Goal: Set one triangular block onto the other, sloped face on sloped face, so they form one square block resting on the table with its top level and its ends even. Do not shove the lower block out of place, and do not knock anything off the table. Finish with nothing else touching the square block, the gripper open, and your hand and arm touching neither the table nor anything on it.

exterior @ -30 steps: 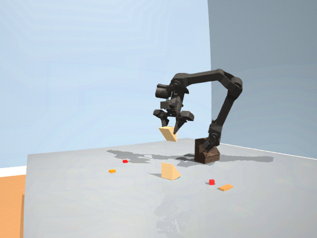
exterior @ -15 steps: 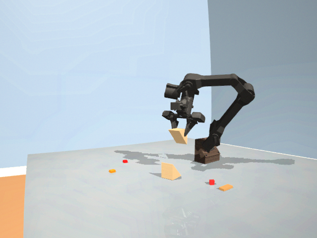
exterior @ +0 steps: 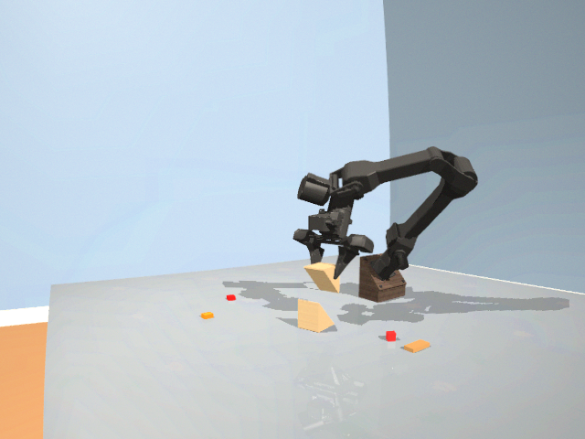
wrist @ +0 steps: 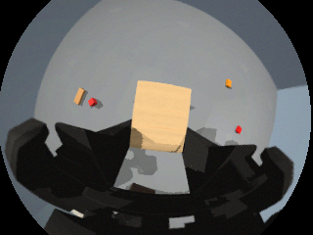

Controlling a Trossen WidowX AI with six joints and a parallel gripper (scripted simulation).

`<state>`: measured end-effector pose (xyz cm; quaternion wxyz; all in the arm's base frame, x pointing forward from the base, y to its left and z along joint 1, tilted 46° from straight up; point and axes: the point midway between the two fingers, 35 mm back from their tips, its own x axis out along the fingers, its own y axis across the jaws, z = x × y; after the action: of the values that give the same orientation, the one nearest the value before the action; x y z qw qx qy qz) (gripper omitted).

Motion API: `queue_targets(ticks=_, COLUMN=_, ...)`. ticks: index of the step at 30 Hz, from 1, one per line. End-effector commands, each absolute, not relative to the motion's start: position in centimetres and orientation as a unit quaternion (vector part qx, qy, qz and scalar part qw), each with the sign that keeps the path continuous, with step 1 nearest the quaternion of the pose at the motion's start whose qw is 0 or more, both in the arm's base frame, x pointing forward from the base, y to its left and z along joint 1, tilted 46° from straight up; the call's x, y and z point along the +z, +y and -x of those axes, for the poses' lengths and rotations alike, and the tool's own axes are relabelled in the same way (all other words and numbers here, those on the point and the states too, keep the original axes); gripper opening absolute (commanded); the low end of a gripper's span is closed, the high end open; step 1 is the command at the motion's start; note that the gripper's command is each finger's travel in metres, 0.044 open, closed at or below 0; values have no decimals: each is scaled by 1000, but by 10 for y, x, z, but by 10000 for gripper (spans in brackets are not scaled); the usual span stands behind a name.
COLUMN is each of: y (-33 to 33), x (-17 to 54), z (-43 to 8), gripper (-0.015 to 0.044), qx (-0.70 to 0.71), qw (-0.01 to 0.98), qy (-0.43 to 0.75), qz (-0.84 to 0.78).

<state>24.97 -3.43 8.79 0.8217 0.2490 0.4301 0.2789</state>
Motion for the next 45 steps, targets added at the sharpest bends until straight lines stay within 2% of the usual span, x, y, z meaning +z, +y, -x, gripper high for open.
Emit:
queue_targets(ticks=1, y=-21, x=83, z=-254, gripper=0, qx=283, qw=820, qy=426, qz=-256)
queue_targets(ticks=12, y=2, x=66, z=-269, gripper=0, qx=284, qw=821, qy=425, qz=-256)
queue_targets(ticks=45, y=4, x=62, z=-272, gripper=0, qx=284, qw=820, qy=423, qz=-260)
